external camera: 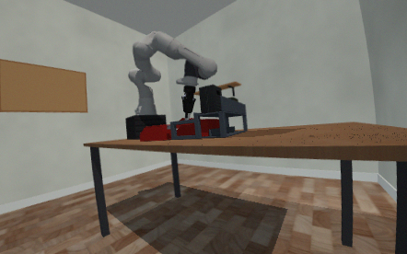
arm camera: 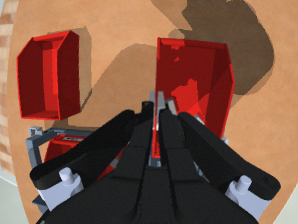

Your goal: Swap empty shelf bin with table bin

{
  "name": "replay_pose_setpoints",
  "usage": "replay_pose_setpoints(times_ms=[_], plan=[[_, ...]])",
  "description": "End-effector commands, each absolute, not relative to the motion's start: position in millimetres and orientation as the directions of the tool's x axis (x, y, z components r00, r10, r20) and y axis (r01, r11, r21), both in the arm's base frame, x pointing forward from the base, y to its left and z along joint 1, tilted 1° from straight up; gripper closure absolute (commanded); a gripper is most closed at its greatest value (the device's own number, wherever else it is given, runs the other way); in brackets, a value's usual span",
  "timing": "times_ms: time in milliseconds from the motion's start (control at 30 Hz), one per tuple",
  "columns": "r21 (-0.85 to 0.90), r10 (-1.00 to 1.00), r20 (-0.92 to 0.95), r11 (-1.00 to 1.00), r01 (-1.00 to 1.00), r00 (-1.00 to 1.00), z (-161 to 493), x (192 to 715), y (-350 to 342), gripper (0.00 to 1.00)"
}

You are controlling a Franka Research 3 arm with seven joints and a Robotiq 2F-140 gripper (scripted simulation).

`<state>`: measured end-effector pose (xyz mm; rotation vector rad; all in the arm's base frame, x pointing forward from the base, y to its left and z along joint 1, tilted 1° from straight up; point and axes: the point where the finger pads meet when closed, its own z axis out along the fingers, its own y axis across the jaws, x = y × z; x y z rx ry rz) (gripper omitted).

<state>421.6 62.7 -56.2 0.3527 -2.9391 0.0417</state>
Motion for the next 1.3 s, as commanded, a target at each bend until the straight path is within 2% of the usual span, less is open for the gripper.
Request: replay_pose_setpoints(times_ms=[0,1267], plan=[[-0.006,-0.246,0.185,0.968,-0.252,-0.951,-55,423,64,1.0],[-0.005,-0.246,0.187,0.968,-0.251,-0.951,-54,457,72,1.0]])
